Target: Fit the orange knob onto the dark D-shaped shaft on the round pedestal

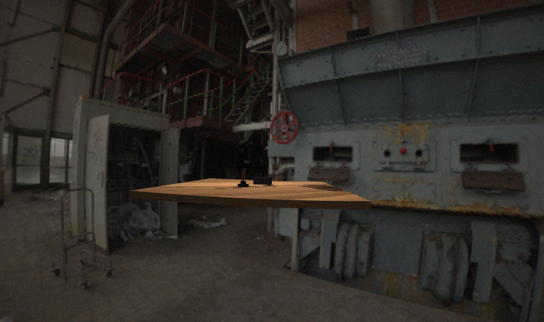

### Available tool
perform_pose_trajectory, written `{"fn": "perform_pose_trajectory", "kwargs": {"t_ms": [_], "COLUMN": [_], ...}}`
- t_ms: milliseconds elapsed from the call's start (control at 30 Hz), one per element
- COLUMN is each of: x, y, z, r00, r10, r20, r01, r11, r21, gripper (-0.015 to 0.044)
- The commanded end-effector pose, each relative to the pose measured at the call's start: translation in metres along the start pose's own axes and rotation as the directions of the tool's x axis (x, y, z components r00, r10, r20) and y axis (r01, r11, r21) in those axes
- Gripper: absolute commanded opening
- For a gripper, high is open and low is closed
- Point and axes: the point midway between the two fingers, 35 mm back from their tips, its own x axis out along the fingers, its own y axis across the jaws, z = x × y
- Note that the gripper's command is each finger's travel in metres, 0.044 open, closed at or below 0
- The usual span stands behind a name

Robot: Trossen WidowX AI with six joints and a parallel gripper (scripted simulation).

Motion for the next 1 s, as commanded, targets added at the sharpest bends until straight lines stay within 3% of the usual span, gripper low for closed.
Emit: {"fn": "perform_pose_trajectory", "kwargs": {"t_ms": [0,967], "x": [0.000,0.015], "y": [-0.001,-0.001], "z": [0.000,-0.001], "r00": [1.000,1.000], "r10": [-0.004,-0.004], "r20": [-0.003,-0.003], "r01": [0.004,0.004], "r11": [1.000,1.000], "r21": [0.000,0.028], "gripper": [0.0000,0.0000]}}
